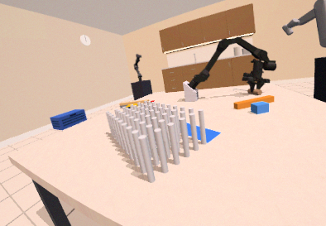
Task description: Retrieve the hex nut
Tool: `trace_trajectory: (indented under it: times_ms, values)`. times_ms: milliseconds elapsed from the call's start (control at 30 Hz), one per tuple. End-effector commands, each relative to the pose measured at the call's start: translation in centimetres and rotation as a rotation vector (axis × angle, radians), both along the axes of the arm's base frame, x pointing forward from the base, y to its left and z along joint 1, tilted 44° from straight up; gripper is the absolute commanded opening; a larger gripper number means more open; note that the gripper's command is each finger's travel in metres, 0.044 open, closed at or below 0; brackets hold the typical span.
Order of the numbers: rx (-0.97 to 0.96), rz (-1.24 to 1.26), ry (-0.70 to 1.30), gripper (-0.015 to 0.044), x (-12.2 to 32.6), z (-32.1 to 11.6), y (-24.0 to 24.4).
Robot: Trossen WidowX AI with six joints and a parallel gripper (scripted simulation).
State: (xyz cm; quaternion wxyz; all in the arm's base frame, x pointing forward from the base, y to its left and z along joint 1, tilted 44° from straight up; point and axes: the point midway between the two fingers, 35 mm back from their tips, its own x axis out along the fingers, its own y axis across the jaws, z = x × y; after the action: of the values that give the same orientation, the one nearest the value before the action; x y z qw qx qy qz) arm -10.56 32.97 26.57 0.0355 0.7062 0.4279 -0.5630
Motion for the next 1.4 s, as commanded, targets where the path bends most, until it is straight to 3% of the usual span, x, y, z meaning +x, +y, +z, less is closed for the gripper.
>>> trace_trajectory:
  times_ms: [0, 967, 1367]
  values:
    - [0.001, -0.001, -0.002, 0.0000, 0.01, -0.25, 0.40]
    - [0.001, -0.001, -0.002, 0.0000, 0.01, -0.25, 0.40]
    - [0.000, 0.000, 0.000, 0.0315, 0.00, 0.00, 0.00]
